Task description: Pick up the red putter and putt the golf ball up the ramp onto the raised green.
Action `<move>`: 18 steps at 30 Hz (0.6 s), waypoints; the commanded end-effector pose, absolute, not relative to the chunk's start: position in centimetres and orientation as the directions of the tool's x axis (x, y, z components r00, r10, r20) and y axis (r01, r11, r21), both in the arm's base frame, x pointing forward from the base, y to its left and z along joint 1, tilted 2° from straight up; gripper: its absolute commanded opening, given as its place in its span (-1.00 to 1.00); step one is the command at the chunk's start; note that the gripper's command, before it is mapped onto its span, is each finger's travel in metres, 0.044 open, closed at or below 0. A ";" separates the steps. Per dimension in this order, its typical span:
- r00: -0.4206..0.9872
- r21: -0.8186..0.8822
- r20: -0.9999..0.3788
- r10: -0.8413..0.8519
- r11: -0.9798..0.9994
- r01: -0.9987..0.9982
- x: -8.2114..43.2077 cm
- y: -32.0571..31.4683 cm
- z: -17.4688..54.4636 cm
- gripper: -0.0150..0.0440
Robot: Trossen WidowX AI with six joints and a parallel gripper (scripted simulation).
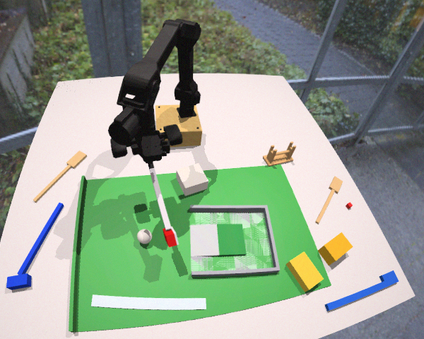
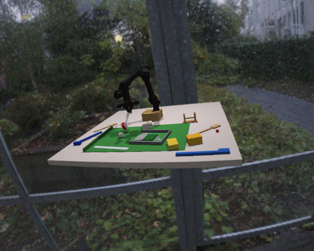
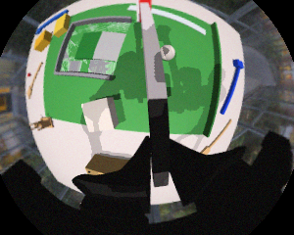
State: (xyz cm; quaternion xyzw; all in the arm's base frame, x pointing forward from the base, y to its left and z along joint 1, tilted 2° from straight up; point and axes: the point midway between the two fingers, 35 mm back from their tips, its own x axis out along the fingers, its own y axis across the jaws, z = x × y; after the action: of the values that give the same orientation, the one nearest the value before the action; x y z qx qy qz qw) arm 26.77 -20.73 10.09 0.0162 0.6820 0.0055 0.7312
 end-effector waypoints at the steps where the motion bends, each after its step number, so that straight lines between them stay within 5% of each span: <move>1: 0.062 0.023 -0.998 0.016 0.994 0.107 25.6 -22.7 10.3 -0.49; 18: 0.025 0.007 -1.000 -0.001 0.949 0.315 21.8 -26.9 9.0 -0.49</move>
State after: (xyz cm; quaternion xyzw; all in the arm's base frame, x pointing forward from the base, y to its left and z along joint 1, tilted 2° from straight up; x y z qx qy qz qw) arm 21.90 -26.90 9.82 0.1101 0.6886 -0.1107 0.7081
